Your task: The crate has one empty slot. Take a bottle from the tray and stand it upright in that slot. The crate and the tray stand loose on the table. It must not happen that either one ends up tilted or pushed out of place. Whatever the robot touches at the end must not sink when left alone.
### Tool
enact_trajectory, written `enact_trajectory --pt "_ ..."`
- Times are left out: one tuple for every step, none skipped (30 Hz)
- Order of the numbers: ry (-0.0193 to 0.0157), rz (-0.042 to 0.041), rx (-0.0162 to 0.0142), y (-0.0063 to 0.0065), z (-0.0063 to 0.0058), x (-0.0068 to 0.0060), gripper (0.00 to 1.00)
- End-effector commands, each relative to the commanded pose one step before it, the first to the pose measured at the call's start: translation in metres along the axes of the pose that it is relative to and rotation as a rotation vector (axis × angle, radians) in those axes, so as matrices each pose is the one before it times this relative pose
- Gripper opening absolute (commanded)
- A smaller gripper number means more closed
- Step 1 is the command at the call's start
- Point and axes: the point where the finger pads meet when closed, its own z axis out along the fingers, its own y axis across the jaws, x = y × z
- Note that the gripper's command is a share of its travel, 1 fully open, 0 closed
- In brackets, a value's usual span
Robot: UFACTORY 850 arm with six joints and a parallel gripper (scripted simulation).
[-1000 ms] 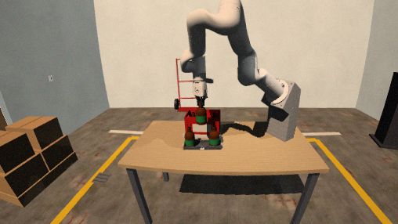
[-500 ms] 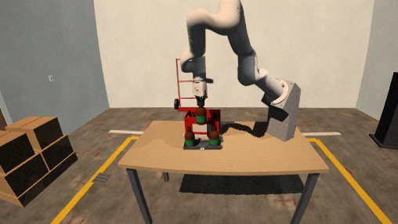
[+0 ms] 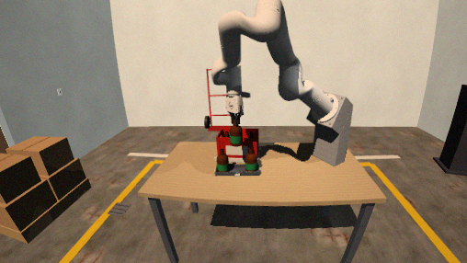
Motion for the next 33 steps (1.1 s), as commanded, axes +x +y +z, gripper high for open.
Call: enact_trajectory --pt "-0.00045 -0.00059 0.00079 -0.00199 -0.00025 0.00136 0.00" --pt "0.00001 0.00000 0.00000 -0.00039 0.00000 0.00042 0.00" --pt "0.00000 0.00000 0.00000 -0.00041 0.00000 0.00044 0.00" --pt "0.00000 0.00000 0.00000 -0.00044 0.00000 0.00046 0.00" --pt "0.00000 0.00000 0.00000 -0.00046 0.00000 0.00049 0.00" --pt "-0.00001 0.00000 0.00000 -0.00048 0.00000 0.00051 0.00" --pt "-0.00001 0.00000 0.00001 -0.00050 0.00000 0.00054 0.00" --pt "0.00001 0.00000 -0.00001 -0.00053 0.00000 0.00056 0.00" --pt "0.00000 0.00000 0.00000 0.00000 0.00000 0.00000 0.00" --pt "0.00000 0.00000 0.00000 0.00000 0.00000 0.00000 0.00" --pt "0.00001 0.00000 0.00000 -0.00056 0.00000 0.00059 0.00" --pt "0.00000 0.00000 0.00000 -0.00058 0.00000 0.00061 0.00" --pt "0.00000 0.00000 0.00000 -0.00060 0.00000 0.00064 0.00" --pt "-0.00001 0.00000 0.00000 -0.00062 0.00000 0.00067 0.00" --pt "-0.00001 0.00000 0.00001 -0.00065 0.00000 0.00069 0.00" --pt "0.00002 0.00000 -0.00001 -0.00068 0.00000 0.00072 0.00" --pt "0.00001 0.00000 0.00000 -0.00071 0.00000 0.00075 0.00" --pt "0.00000 0.00000 0.00000 -0.00073 0.00000 0.00078 0.00" --pt "-0.00001 0.00000 0.00001 -0.00075 0.00000 0.00080 0.00" --pt "0.00000 0.00000 0.00000 -0.00078 0.00000 0.00083 0.00" --pt "0.00001 0.00000 -0.00001 -0.00081 0.00000 0.00086 0.00" --pt "0.00000 0.00000 0.00000 -0.00084 0.00000 0.00089 0.00" --pt "-0.00001 0.00000 0.00000 -0.00086 0.00000 0.00092 0.00" --pt "-0.00001 0.00000 0.00000 -0.00089 0.00000 0.00095 0.00" --pt "0.00001 0.00000 -0.00001 -0.00092 0.00000 0.00098 0.00" --pt "0.00000 0.00000 0.00000 0.00000 0.00000 0.00000 0.00" --pt "0.00000 0.00000 0.00000 0.00000 0.00000 0.00000 0.00" --pt "0.00000 0.00000 0.00000 -0.00095 0.00000 0.00101 0.00" --pt "-0.00001 0.00000 0.00001 -0.00097 0.00000 0.00104 0.00" --pt "0.00001 0.00000 0.00000 -0.00101 0.00000 0.00107 0.00" --pt "0.00001 0.00000 0.00000 -0.00104 0.00000 0.00110 0.00" --pt "-0.00001 0.00000 0.00000 -0.00106 0.00000 0.00113 0.00" --pt "0.00000 0.00000 0.00000 -0.00109 0.00000 0.00116 0.00"
